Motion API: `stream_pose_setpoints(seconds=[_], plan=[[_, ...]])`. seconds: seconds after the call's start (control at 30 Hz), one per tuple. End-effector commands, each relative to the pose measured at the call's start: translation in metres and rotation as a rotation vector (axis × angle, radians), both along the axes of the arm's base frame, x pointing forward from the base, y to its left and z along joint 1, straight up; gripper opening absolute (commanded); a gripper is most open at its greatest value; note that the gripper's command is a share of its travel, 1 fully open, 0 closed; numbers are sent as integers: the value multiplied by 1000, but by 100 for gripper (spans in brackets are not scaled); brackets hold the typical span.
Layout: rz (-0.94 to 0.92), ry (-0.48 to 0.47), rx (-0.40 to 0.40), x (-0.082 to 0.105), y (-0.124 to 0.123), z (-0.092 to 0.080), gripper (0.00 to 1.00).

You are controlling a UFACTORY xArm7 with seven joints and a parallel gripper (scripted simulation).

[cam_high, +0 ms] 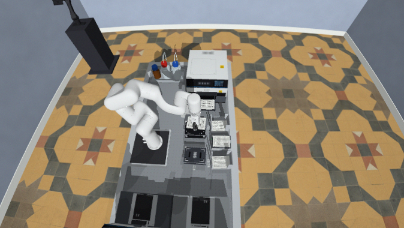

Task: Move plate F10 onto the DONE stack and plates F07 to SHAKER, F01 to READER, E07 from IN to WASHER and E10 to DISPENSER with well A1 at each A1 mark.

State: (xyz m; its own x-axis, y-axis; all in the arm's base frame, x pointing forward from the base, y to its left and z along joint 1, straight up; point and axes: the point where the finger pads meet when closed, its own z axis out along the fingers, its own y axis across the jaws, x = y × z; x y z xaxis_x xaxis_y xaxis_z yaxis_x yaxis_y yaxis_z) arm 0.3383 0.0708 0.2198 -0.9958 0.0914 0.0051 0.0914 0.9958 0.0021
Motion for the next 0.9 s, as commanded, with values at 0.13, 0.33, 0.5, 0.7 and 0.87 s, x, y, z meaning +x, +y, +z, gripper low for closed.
stream_pose_setpoints(seconds=[0.13, 0.33, 0.5, 0.7, 0.87], plan=[[77, -4, 1, -10, 20, 2, 0], [83, -4, 1, -17, 34, 2, 0], [83, -4, 1, -17, 34, 2, 0], [83, -4, 1, -17, 34, 2, 0], [83, -4, 1, -17, 34, 2, 0]])
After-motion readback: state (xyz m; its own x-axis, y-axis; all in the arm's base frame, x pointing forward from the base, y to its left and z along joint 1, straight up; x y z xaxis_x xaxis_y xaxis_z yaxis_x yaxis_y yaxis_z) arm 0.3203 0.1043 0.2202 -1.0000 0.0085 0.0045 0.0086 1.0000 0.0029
